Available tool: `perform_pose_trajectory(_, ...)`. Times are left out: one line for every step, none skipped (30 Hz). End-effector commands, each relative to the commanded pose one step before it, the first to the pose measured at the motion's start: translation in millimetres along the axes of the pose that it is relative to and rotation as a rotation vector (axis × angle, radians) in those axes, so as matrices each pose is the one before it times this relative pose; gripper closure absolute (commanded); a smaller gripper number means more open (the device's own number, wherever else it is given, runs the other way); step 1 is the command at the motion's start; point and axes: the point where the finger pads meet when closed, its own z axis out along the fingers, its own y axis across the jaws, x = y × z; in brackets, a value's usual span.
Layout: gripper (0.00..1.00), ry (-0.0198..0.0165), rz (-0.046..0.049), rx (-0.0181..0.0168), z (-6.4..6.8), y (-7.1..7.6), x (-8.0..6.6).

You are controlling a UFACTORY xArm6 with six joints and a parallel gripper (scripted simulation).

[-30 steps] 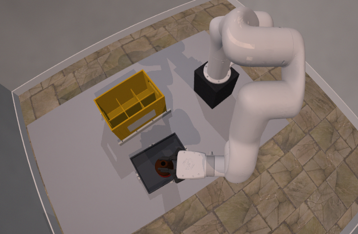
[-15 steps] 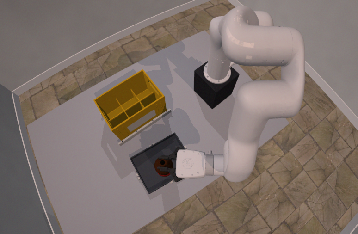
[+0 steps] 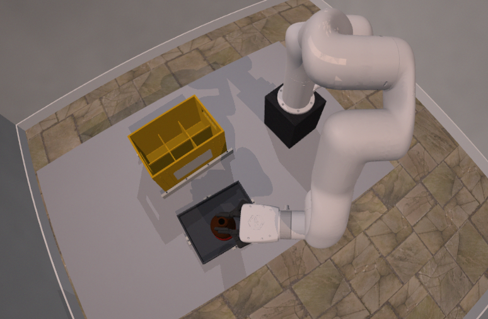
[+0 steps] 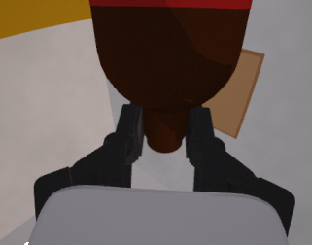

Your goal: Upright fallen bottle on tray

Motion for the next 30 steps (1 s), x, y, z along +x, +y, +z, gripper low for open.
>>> perform_pose_trajectory(1.0,-0.00038,0.00335,-0.00046,-0.2,1.07,-1.13)
perform_pose_trajectory(1.0,0.0,0.0,0.0,0.01,0.0,0.04)
perform_pose_trajectory(1.0,0.0,0.0,0.0,0.01,0.0,0.06)
perform_pose_trajectory(1.0,0.0,0.0,0.0,0.0,0.0,0.0)
perform_pose_trajectory(1.0,0.0,0.0,0.0,0.0,0.0,0.0)
perform_pose_trajectory(1.0,0.0,0.0,0.0,0.01,0.0,0.08)
perform_pose_trajectory(1.0,0.0,0.0,0.0,0.02,0.0,0.1)
perform_pose_trajectory(1.0,0.0,0.0,0.0,0.02,0.0,0.13)
perform_pose_trajectory(1.0,0.0,0.0,0.0,0.03,0.0,0.15)
perform_pose_trajectory(1.0,0.0,0.0,0.0,0.03,0.0,0.18)
perform_pose_trajectory(1.0,0.0,0.0,0.0,0.04,0.0,0.22)
perform_pose_trajectory(1.0,0.0,0.0,0.0,0.04,0.0,0.25)
perform_pose_trajectory(1.0,0.0,0.0,0.0,0.05,0.0,0.28)
perform_pose_trajectory(1.0,0.0,0.0,0.0,0.06,0.0,0.32)
perform_pose_trajectory(1.0,0.0,0.0,0.0,0.06,0.0,0.36)
perform_pose_trajectory(1.0,0.0,0.0,0.0,0.07,0.0,0.39)
perform_pose_trajectory(1.0,0.0,0.0,0.0,0.08,0.0,0.43)
perform_pose_trajectory(1.0,0.0,0.0,0.0,0.08,0.0,0.47)
perform_pose_trajectory(1.0,0.0,0.0,0.0,0.09,0.0,0.51)
perform_pose_trajectory(1.0,0.0,0.0,0.0,0.1,0.0,0.55)
perform_pose_trajectory(1.0,0.0,0.0,0.0,0.0,0.0,0.0)
perform_pose_trajectory(1.0,0.0,0.0,0.0,0.0,0.0,0.0)
perform_pose_trajectory(1.0,0.0,0.0,0.0,0.1,0.0,0.59)
perform_pose_trajectory(1.0,0.0,0.0,0.0,0.11,0.0,0.63)
perform_pose_trajectory(1.0,0.0,0.0,0.0,0.12,0.0,0.66)
perform_pose_trajectory(1.0,0.0,0.0,0.0,0.12,0.0,0.7)
perform_pose_trajectory(1.0,0.0,0.0,0.0,0.13,0.0,0.74)
perform_pose_trajectory(1.0,0.0,0.0,0.0,0.14,0.0,0.78)
perform_pose_trajectory(1.0,0.0,0.0,0.0,0.14,-0.01,0.82)
perform_pose_trajectory(1.0,0.0,0.0,0.0,0.15,0.0,0.85)
